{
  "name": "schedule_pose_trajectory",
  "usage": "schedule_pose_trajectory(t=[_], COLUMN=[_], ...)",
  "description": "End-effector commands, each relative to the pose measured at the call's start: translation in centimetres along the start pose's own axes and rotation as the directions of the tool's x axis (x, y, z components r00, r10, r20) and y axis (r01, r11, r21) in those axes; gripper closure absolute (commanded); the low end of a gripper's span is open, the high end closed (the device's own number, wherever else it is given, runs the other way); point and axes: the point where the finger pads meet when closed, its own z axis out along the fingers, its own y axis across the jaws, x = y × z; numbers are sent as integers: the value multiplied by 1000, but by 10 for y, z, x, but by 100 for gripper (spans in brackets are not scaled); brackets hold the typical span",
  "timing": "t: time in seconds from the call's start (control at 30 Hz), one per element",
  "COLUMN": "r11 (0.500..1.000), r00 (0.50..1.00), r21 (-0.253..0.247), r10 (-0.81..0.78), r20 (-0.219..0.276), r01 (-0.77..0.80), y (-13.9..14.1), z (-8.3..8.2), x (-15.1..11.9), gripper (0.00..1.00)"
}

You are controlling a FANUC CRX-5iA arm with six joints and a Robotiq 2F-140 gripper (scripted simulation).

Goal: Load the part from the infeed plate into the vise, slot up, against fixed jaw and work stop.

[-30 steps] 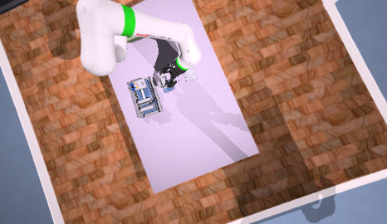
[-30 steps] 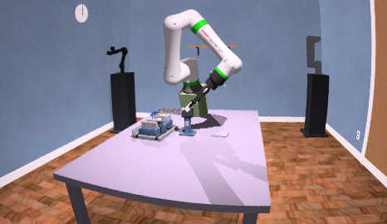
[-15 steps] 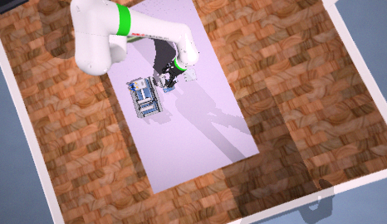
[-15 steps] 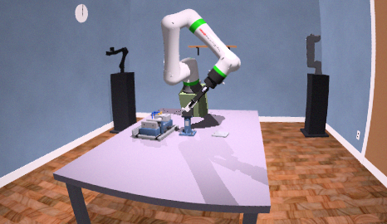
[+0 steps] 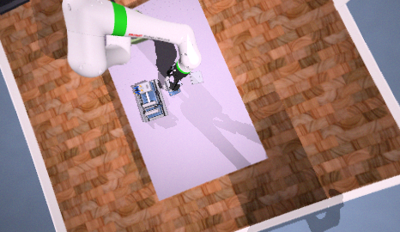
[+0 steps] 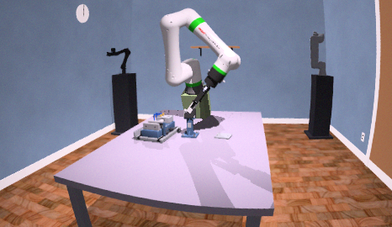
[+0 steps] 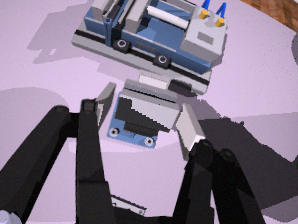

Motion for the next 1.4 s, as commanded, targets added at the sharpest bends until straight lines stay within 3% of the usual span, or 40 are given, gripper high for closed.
schedule_pose_trajectory(t=[0.0, 0.3, 0.8, 0.87, 1.37], r11=[1000, 1000, 1000, 1000, 1000], r00=[1000, 996, 968, 968, 881], r21=[0, 0, 0, 0, 0], r10=[0, 0, 0, 0, 0], r20=[24, 86, 253, 253, 473], r01=[0, 0, 0, 0, 0], y=[0, 0, 0, 0, 0], z=[0, 0, 1, 1, 3], x=[1, 2, 6, 6, 12], gripper=[49, 49, 49, 49, 49])
